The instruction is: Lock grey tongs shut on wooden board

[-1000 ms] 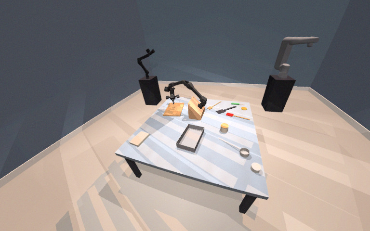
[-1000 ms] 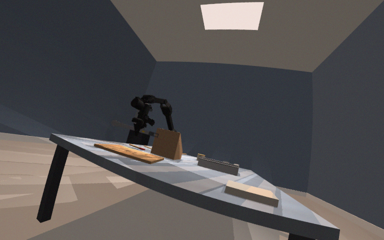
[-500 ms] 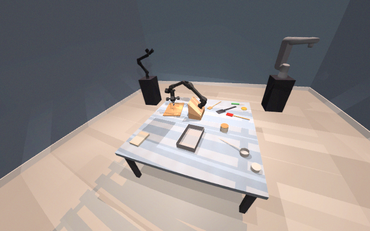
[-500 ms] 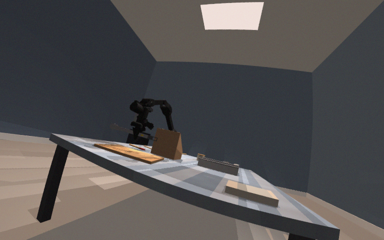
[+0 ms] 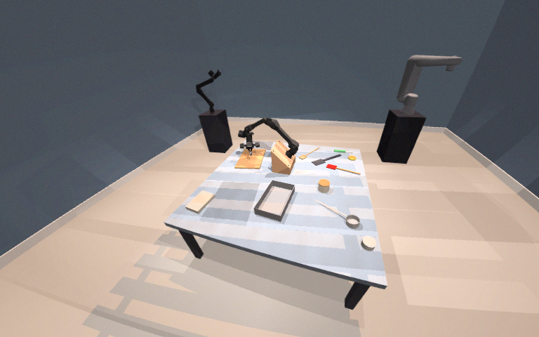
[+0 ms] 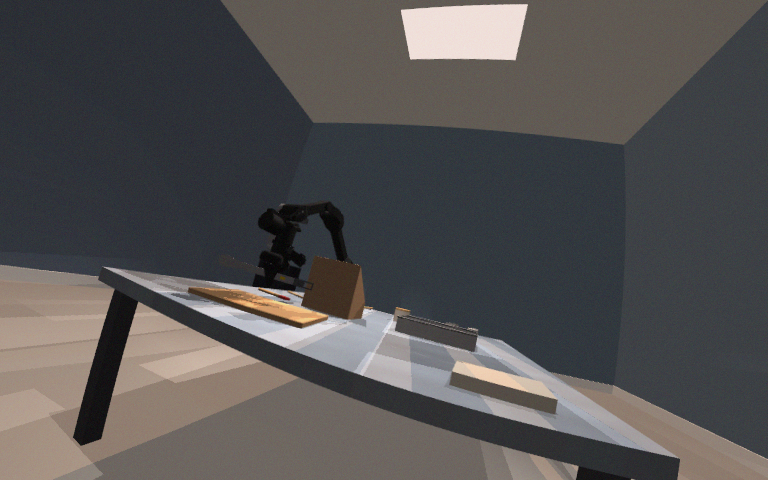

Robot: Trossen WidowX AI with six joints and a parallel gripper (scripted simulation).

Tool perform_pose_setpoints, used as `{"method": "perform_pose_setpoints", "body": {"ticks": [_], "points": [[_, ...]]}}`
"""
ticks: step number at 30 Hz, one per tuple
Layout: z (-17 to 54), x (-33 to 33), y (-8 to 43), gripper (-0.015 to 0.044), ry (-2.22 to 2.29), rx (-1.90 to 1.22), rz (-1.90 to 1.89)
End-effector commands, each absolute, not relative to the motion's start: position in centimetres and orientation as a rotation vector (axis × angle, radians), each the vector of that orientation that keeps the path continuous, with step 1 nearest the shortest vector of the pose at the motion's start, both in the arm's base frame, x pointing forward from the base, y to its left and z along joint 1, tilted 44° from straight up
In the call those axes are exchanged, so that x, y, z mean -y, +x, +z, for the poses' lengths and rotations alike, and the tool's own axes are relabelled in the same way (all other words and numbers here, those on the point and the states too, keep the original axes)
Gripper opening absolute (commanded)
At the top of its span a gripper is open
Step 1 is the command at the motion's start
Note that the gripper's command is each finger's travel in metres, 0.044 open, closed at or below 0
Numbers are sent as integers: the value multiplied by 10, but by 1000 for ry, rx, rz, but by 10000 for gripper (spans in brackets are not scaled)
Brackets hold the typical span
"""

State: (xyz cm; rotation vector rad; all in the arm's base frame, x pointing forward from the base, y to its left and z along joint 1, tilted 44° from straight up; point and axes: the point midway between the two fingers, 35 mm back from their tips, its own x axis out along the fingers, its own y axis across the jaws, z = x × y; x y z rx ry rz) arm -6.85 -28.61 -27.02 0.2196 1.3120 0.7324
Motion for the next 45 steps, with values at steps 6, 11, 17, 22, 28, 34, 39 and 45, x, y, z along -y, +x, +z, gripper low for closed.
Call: {"method": "perform_pose_setpoints", "body": {"ticks": [6, 11, 17, 22, 28, 34, 39, 45], "points": [[-281, 275, -67, -150, 207, -1314, 726], [-285, 269, -66, -150, 204, -1317, 723], [-285, 269, -66, -150, 204, -1317, 723], [-284, 269, -66, -45, 210, -1317, 723], [-284, 269, -66, 113, 210, -1317, 723], [-284, 269, -66, 270, 210, -1317, 723], [-284, 269, -66, 401, 210, -1317, 723], [-282, 270, -64, 440, 211, -1316, 724]]}}
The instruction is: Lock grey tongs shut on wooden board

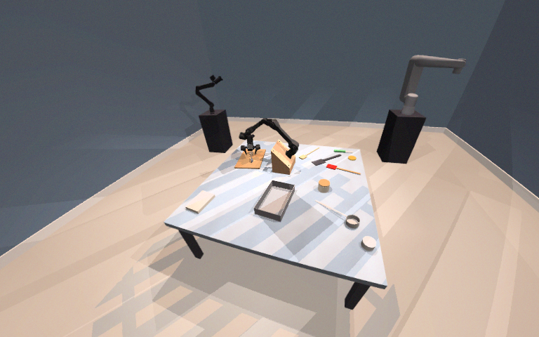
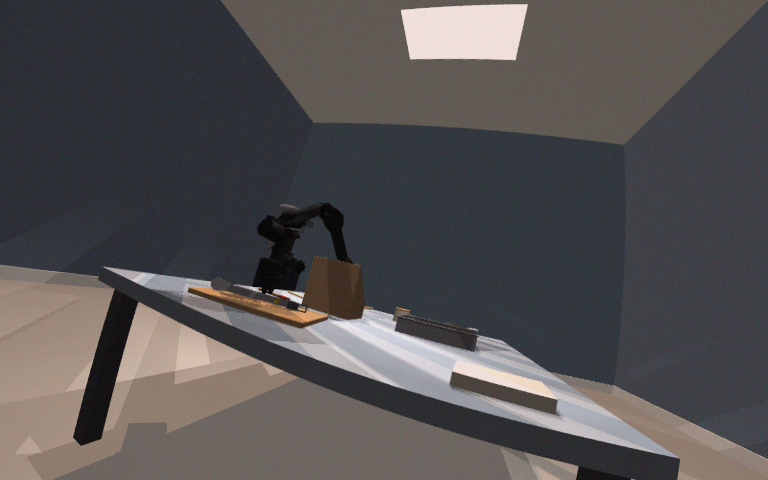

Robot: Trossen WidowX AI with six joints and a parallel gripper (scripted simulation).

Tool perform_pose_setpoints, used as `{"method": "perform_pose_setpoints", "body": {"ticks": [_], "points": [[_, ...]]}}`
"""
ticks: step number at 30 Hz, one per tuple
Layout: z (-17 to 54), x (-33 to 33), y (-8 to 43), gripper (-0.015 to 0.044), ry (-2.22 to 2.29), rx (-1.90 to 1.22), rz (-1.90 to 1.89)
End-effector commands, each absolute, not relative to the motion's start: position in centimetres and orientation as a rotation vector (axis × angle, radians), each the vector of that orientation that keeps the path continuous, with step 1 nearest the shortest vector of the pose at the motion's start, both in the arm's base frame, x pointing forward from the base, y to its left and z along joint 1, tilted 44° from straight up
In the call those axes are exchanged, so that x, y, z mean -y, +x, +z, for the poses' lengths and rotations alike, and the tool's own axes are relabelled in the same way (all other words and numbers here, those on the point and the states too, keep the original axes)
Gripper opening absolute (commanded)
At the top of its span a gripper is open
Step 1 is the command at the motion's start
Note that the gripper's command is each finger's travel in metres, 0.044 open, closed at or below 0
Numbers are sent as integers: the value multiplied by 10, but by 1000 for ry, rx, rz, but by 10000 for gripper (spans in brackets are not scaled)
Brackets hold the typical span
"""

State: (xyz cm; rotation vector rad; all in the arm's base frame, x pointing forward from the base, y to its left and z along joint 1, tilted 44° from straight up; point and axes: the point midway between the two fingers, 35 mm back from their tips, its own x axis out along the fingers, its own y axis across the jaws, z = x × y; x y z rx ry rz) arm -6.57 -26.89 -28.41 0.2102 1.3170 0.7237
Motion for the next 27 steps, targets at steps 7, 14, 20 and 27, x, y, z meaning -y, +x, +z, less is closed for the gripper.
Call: {"method": "perform_pose_setpoints", "body": {"ticks": [7, 14, 20, 27], "points": [[-218, 277, -4, 440, 231, -1284, 751], [-159, 265, 51, 440, 267, -1259, 785], [-159, 265, 51, 440, 267, -1259, 785], [-129, 293, 43, 440, 254, -1266, 783]]}}
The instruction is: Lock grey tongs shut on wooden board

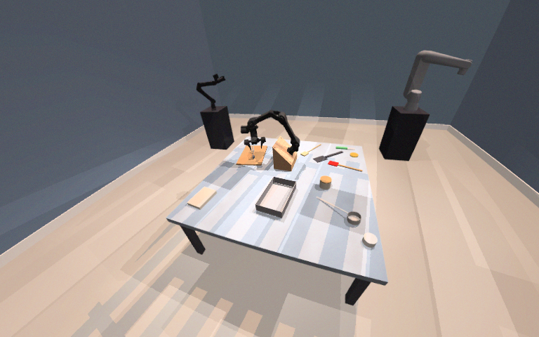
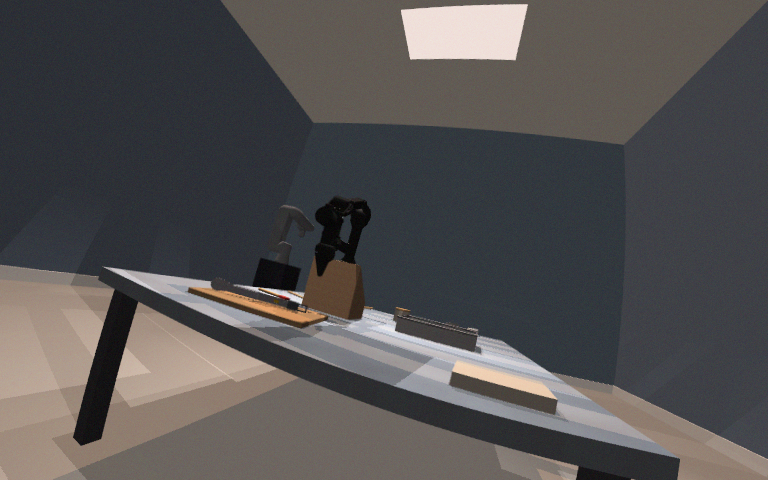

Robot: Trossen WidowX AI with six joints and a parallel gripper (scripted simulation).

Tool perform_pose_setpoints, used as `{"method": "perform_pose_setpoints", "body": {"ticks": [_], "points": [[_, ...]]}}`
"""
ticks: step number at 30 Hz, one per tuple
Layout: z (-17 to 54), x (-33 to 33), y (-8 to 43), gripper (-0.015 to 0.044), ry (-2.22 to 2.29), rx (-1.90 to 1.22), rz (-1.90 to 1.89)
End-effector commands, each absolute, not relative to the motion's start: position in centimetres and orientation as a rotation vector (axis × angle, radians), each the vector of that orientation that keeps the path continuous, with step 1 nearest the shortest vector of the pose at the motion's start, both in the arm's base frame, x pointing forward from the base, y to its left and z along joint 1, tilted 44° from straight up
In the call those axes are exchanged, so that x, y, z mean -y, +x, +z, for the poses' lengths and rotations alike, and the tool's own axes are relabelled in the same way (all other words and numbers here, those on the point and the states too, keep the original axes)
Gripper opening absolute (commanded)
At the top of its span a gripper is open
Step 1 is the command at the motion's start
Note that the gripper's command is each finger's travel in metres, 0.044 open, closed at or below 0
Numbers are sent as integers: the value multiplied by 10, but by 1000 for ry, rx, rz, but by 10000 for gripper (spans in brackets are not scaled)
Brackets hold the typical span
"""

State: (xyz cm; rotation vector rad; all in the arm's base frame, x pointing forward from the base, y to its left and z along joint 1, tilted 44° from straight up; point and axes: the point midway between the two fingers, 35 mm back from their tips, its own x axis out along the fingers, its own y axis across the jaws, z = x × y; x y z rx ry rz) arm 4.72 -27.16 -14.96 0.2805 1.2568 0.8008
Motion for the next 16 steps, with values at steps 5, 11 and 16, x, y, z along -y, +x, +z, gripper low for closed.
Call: {"method": "perform_pose_setpoints", "body": {"ticks": [5, 11, 16], "points": [[-122, 299, 42, 440, 251, -1267, 784], [-122, 299, 42, 440, 251, -1267, 784], [-122, 299, 42, 440, 251, -1267, 784]]}}
